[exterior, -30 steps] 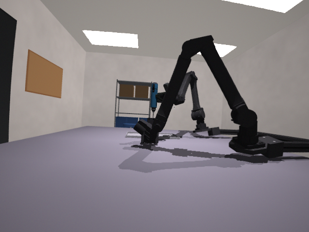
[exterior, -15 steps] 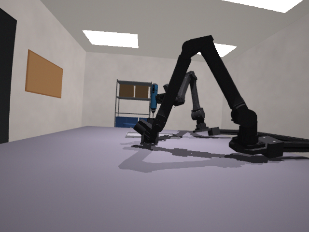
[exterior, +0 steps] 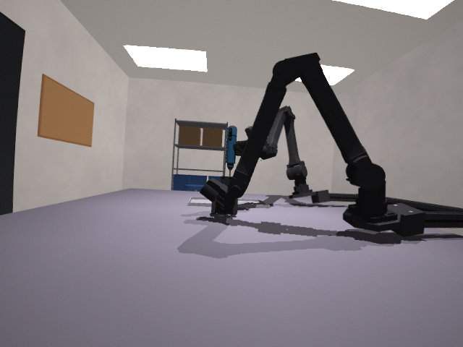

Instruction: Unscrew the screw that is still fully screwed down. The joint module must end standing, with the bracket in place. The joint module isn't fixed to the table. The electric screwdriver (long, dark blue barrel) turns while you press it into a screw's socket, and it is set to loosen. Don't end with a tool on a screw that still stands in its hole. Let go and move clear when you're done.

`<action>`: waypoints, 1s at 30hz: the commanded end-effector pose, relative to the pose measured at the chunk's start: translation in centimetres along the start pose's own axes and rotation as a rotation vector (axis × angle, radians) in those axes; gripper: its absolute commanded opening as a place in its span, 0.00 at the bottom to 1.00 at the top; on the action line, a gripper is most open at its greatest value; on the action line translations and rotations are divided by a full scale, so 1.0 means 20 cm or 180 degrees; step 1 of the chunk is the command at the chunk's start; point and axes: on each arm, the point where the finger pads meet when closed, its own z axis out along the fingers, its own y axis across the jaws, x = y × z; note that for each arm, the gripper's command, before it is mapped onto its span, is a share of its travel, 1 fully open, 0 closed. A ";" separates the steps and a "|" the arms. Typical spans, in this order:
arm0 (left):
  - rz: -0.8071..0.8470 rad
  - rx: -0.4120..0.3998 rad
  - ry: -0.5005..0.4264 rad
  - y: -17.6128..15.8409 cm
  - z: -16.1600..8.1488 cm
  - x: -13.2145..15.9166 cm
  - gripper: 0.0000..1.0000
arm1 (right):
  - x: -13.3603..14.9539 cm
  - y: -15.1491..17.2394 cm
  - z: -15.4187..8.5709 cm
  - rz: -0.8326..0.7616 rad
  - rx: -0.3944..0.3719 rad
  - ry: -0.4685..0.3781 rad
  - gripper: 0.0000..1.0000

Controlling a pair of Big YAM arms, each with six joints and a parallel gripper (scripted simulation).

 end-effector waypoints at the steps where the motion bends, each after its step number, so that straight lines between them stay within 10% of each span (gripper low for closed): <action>1: 0.0054 -0.0057 -0.0014 0.07 0.01 0.02 0.59 | -0.15 -0.06 0.02 0.0057 0.0079 -0.0264 0.42; 30: 0.0054 -0.0057 -0.0014 0.07 0.01 0.02 0.59 | -0.02 -0.03 0.02 0.0039 0.0046 -0.0167 0.42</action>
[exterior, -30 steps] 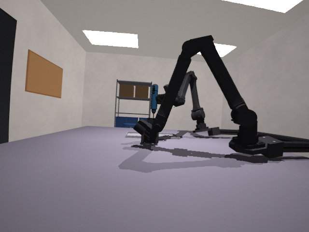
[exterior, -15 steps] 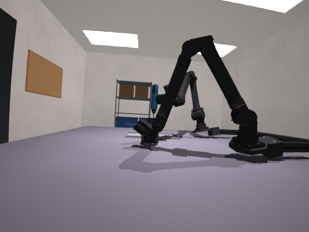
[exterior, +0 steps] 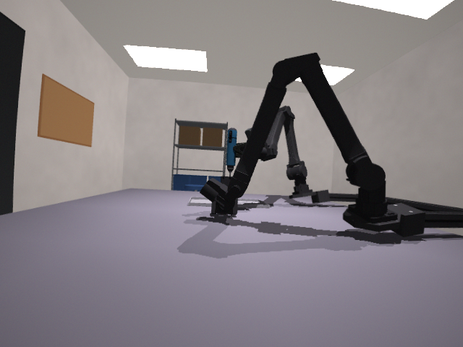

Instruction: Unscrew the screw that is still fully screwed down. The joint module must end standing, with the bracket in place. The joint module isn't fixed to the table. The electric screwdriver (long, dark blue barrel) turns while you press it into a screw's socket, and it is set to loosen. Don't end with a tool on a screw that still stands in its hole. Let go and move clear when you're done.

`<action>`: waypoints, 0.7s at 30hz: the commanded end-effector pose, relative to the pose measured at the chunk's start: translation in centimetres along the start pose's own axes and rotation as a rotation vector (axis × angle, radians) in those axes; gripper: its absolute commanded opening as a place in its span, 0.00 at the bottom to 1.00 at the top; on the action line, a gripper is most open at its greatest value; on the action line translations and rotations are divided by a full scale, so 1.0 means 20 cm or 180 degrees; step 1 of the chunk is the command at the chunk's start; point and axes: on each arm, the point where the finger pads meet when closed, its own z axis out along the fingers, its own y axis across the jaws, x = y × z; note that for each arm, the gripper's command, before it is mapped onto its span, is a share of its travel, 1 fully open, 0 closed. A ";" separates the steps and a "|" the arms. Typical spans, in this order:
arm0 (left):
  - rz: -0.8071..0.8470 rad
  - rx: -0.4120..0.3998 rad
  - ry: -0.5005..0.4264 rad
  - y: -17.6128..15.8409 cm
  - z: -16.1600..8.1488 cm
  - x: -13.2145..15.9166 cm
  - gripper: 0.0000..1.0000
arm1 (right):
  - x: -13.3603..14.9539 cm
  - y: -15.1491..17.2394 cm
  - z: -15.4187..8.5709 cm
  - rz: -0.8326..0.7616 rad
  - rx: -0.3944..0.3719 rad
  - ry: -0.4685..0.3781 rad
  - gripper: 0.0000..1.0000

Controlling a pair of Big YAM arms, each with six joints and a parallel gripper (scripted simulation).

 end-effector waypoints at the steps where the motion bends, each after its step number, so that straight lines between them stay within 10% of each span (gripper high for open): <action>1: 0.0054 -0.0057 -0.0014 0.07 0.01 0.02 0.59 | -0.05 -0.02 0.02 0.0041 0.0033 -0.0162 0.42; 21: 0.0054 -0.0057 -0.0014 0.07 0.01 0.02 0.59 | -0.05 -0.03 0.03 0.0053 0.0052 -0.0221 0.42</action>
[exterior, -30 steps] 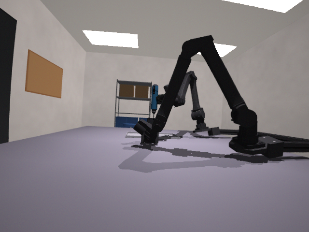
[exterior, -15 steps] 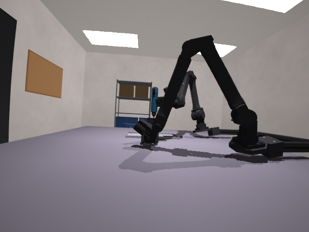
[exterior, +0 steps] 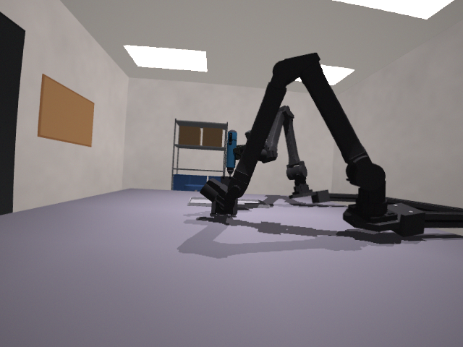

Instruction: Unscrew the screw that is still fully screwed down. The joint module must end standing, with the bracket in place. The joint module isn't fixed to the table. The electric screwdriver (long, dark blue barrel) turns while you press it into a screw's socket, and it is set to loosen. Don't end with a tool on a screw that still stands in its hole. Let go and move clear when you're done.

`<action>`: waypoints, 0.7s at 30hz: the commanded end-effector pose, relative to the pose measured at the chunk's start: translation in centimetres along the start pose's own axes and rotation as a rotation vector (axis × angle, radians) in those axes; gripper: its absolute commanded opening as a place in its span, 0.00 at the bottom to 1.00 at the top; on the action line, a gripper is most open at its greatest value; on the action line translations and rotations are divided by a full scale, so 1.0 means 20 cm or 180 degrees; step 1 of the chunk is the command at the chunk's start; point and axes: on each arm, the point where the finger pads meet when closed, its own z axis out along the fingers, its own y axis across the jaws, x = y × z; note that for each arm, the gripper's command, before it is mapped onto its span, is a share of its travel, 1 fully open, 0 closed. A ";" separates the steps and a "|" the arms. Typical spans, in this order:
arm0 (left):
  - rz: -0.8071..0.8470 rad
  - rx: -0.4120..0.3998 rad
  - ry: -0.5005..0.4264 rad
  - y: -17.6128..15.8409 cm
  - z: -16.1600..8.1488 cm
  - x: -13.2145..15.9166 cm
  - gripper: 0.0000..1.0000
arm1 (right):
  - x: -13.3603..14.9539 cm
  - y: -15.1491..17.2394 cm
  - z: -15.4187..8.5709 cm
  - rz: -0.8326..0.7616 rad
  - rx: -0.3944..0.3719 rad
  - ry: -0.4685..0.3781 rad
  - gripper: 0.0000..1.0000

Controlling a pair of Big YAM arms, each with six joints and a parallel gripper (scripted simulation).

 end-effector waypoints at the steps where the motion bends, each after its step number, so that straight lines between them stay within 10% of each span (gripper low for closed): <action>1: 0.0054 -0.0057 -0.0014 0.07 0.01 0.02 0.59 | -0.09 -0.04 0.03 0.0052 0.0057 -0.0206 0.42; 21: 0.0054 -0.0057 -0.0014 0.07 0.01 0.02 0.59 | -0.09 -0.04 0.03 0.0049 0.0061 -0.0208 0.42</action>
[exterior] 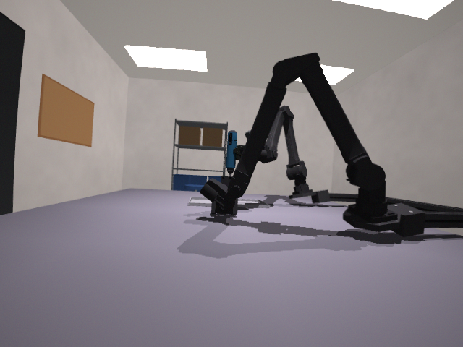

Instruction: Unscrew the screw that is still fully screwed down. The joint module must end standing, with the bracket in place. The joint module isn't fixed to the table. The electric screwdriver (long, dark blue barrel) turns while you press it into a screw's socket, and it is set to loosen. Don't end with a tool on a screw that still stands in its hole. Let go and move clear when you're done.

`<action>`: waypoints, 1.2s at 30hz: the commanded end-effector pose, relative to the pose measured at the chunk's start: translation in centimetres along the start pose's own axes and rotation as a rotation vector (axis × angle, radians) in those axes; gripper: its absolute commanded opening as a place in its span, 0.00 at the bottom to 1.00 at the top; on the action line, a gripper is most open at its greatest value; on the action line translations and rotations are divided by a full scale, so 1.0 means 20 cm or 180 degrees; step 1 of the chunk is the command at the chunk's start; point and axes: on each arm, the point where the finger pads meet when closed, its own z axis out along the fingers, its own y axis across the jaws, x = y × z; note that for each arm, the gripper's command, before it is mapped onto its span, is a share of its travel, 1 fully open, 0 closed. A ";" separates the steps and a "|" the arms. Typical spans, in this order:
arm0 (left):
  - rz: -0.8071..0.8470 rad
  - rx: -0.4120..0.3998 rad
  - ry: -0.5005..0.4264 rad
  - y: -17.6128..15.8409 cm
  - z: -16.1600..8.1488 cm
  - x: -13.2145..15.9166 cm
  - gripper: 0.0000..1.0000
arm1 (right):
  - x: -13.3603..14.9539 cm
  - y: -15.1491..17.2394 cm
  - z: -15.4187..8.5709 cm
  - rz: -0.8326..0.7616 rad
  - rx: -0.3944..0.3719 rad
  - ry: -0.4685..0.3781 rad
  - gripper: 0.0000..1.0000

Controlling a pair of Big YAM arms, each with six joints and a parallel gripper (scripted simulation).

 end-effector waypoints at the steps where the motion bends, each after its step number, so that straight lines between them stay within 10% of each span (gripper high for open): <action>1: 0.0054 -0.0057 -0.0014 0.07 0.01 0.02 0.59 | -0.10 -0.04 0.03 0.0049 0.0061 -0.0204 0.42; 36: 0.0054 -0.0057 -0.0014 0.07 0.01 0.02 0.59 | -0.03 -0.05 0.03 0.0056 0.0068 -0.0222 0.42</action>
